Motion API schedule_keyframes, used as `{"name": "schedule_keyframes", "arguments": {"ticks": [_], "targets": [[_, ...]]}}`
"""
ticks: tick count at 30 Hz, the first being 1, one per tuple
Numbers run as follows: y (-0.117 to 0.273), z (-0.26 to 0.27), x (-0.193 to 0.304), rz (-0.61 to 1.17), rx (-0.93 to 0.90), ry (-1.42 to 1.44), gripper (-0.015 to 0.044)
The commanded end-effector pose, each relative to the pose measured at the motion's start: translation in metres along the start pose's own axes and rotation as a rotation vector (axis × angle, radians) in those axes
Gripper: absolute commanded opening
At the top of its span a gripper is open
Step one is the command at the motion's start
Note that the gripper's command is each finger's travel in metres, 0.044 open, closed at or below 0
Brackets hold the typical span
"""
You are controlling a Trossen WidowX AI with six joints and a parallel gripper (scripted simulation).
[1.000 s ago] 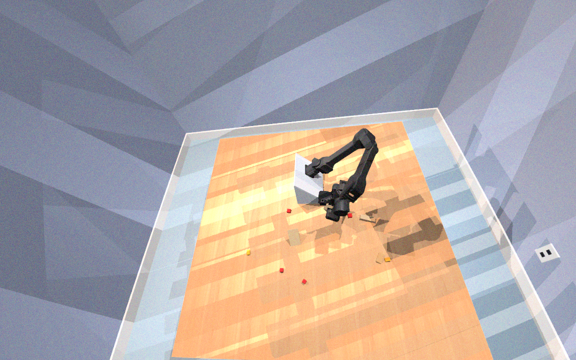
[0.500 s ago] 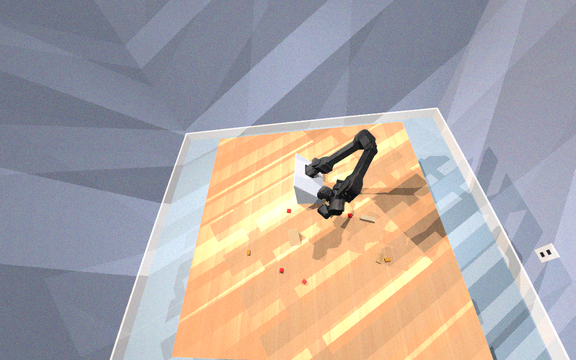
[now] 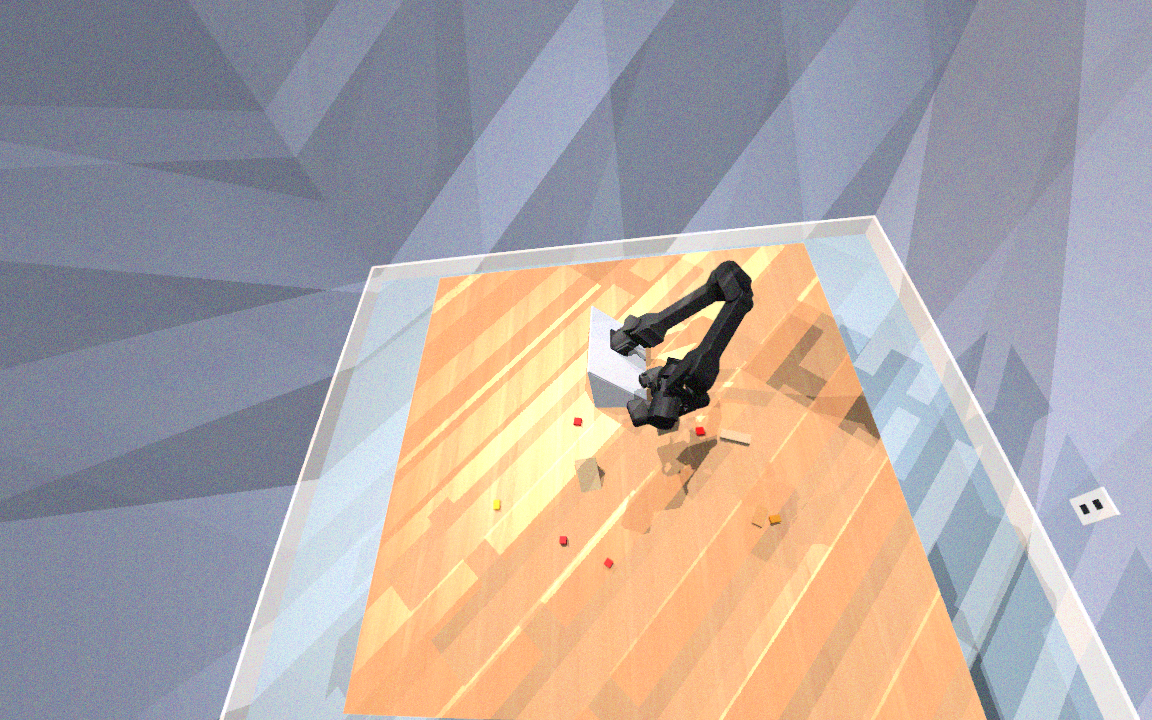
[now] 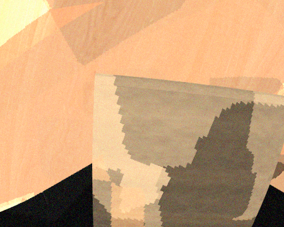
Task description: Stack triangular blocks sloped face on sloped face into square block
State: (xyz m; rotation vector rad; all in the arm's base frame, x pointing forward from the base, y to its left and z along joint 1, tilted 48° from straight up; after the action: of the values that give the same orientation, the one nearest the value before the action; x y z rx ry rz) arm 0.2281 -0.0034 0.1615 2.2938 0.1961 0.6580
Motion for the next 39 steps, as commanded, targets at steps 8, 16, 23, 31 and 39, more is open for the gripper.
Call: {"name": "schedule_keyframes", "arguments": {"ticks": [8,16,23,31,39], "targets": [[0.000,0.003,-0.001,0.013,0.022,-0.124,0.0000],[0.011,0.023,0.016,0.019,0.014,-0.122,0.0000],[0.022,0.047,0.031,0.026,0.005,-0.121,0.0000],[0.033,0.075,0.046,0.029,-0.001,-0.120,0.0000],[0.041,0.104,0.057,0.026,-0.002,-0.120,0.0000]]}}
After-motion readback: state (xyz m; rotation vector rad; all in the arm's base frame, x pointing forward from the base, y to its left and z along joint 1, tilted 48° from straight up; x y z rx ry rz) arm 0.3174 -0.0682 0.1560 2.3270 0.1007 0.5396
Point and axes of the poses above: the point midway between the two fingers, 35 mm back from their tips, its own y axis back along the fingers, its own z axis across the jaws, x = y × z, the point moved 8 cm from there along y, back along the fingers, and after that the axes turned 14 degrees about y, right-handed, at the moved point
